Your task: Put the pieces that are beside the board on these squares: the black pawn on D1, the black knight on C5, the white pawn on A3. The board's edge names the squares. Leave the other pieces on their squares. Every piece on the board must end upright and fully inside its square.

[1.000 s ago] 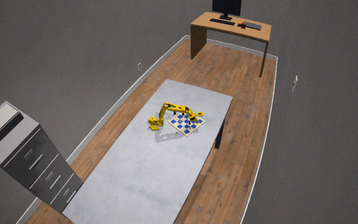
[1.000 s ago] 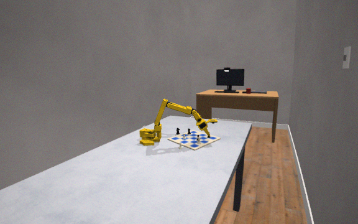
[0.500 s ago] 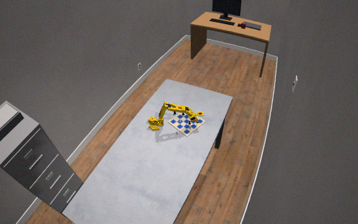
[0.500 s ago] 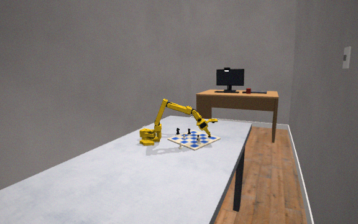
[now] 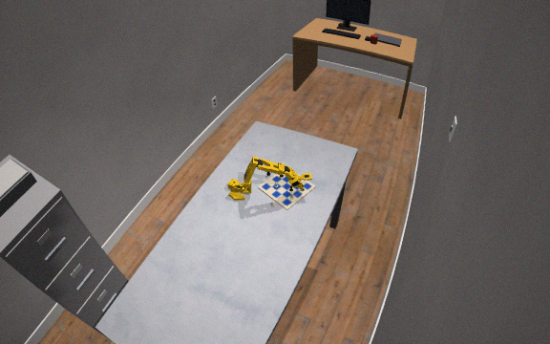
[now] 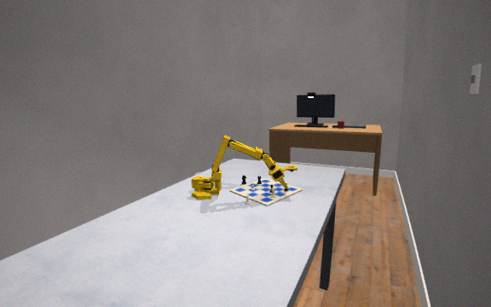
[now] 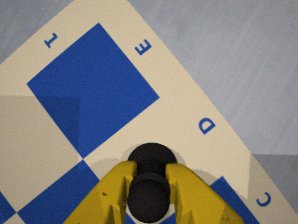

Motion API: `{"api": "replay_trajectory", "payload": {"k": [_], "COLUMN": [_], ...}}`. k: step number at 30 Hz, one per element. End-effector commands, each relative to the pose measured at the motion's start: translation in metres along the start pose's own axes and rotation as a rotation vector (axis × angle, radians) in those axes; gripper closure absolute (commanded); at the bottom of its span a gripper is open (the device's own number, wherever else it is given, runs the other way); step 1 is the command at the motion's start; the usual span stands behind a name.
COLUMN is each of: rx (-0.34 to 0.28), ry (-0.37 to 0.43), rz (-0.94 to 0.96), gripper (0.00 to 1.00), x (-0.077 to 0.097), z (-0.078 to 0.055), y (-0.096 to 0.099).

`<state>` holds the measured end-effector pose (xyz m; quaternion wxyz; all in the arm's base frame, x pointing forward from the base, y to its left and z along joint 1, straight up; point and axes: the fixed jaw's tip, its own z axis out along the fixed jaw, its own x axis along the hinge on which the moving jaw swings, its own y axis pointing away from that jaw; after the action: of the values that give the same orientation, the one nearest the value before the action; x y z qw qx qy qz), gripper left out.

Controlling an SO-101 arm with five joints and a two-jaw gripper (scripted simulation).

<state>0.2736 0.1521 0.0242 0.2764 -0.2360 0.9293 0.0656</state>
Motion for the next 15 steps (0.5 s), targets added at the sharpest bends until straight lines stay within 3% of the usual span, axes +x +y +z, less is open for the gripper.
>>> {"api": "replay_trajectory", "payload": {"k": [1, 15], "rx": [-0.006, -0.006], "ry": [0.02, 0.02], "rz": [-0.003, -0.003], "gripper": [1.0, 1.0], "x": [0.0098, 0.011], "z": [0.0076, 0.007], "y": [0.0029, 0.0029]}}
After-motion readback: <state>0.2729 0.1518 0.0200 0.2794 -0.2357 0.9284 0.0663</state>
